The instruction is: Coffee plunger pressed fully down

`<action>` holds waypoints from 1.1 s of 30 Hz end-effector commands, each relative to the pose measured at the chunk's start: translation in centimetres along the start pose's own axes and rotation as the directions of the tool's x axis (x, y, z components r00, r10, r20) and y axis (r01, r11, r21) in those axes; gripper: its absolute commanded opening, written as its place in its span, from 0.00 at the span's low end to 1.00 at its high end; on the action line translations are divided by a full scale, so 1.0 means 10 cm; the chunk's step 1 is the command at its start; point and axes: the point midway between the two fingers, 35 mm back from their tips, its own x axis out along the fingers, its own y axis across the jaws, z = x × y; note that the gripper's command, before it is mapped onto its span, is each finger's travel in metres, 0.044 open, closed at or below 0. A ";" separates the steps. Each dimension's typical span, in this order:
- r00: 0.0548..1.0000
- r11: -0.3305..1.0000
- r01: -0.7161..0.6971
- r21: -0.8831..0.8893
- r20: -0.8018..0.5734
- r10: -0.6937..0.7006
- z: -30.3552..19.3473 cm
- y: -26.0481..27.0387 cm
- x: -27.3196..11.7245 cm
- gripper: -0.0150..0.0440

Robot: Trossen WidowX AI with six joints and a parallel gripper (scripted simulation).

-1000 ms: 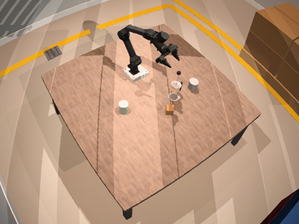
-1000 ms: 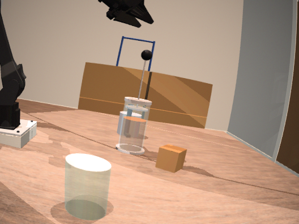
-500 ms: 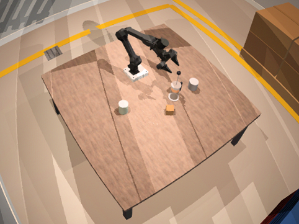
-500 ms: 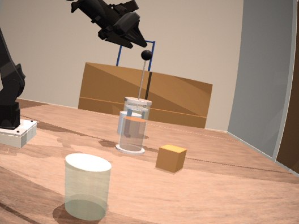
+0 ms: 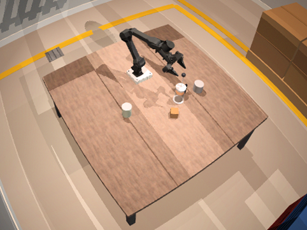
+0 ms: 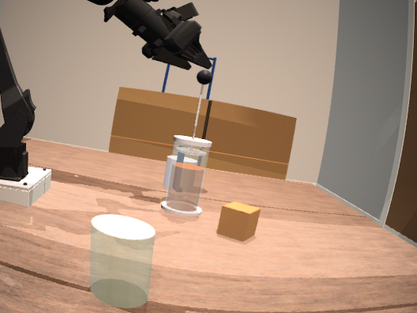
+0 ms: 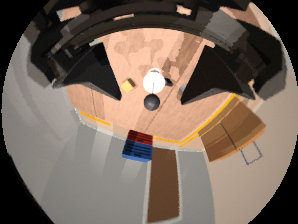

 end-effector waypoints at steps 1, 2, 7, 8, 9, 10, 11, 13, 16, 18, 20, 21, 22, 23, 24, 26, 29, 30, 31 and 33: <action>1.000 1.000 -0.007 -0.004 -0.003 0.007 -0.01 0.01 0.07 1.00; 1.000 1.000 -0.007 -0.004 -0.003 0.007 -0.01 0.01 0.09 1.00; 1.000 1.000 -0.007 -0.004 -0.002 0.007 -0.01 0.01 0.17 1.00; 1.000 1.000 -0.007 -0.004 -0.002 0.007 -0.01 0.01 0.18 1.00; 1.000 1.000 -0.007 -0.004 -0.002 0.007 -0.01 0.01 0.20 1.00; 1.000 1.000 -0.007 -0.004 -0.002 0.007 -0.02 0.01 0.21 1.00; 1.000 1.000 -0.007 -0.004 -0.002 0.007 -0.02 0.01 0.23 1.00; 1.000 1.000 -0.007 -0.004 -0.002 0.007 -0.02 0.01 0.25 1.00; 1.000 1.000 -0.007 -0.004 -0.002 0.007 -0.02 0.01 0.25 0.91; 1.000 1.000 -0.007 -0.004 -0.002 0.007 -0.02 0.01 0.25 0.82; 1.000 1.000 -0.007 -0.004 -0.002 0.007 -0.02 0.01 0.25 0.73; 1.000 1.000 -0.007 -0.004 -0.002 0.007 -0.02 0.01 0.25 0.69; 1.000 1.000 -0.007 -0.004 -0.002 0.007 -0.02 0.01 0.25 0.64; 1.000 1.000 -0.007 -0.004 -0.002 0.007 -0.02 0.01 0.25 0.60; 1.000 1.000 -0.007 -0.004 -0.002 0.007 -0.02 0.01 0.25 0.56; 1.000 1.000 -0.007 -0.004 -0.002 0.007 -0.02 0.01 0.25 0.47; 1.000 1.000 -0.007 -0.004 -0.002 0.007 -0.02 0.01 0.25 0.45; 1.000 1.000 -0.007 -0.004 -0.002 0.007 -0.02 0.01 0.25 0.45; 1.000 1.000 -0.007 -0.004 -0.002 0.007 -0.02 0.01 0.25 0.45; 1.000 1.000 -0.007 -0.004 -0.002 0.007 -0.02 0.01 0.25 0.45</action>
